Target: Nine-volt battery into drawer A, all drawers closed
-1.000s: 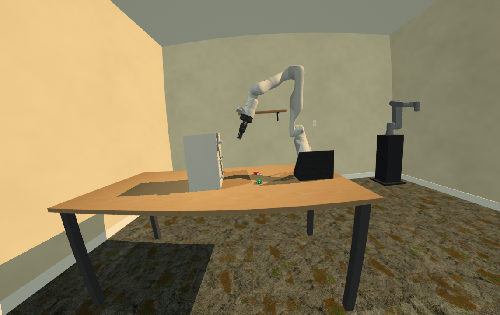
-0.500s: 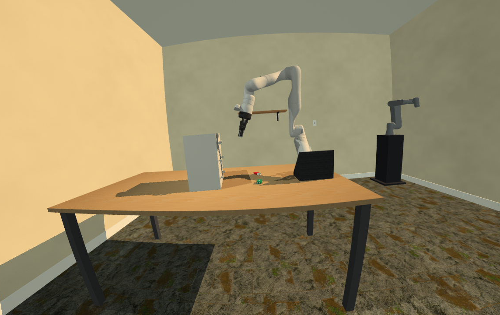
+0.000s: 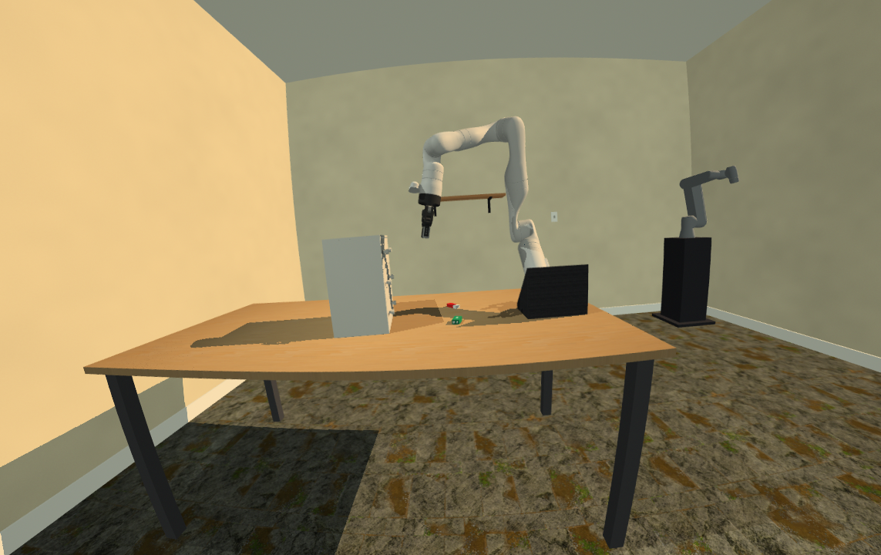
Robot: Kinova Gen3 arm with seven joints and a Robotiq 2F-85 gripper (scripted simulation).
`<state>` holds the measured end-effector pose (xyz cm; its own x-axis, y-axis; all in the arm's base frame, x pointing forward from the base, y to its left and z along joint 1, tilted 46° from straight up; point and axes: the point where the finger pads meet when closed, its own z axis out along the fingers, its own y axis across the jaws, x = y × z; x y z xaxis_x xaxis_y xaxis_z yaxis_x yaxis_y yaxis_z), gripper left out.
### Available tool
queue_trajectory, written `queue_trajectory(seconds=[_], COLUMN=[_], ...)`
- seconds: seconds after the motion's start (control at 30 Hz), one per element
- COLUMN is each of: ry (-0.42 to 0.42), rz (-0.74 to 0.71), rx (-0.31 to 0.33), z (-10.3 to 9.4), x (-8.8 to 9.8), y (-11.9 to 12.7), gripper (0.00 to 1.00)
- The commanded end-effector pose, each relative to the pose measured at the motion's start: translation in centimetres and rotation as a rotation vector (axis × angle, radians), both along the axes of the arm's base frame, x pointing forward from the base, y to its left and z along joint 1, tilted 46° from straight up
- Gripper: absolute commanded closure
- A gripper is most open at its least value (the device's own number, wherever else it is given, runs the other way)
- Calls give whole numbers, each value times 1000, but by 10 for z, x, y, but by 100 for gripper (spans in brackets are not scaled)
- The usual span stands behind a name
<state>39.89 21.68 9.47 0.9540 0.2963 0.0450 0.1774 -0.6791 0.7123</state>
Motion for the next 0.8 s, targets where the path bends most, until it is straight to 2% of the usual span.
queue_trajectory(seconds=[0.0, 0.77], ry=[8, 89], rz=[-13, -97], rx=[1, -20], z=[1, 9], x=[2, -6], y=[1, 7], gripper=[0, 0])
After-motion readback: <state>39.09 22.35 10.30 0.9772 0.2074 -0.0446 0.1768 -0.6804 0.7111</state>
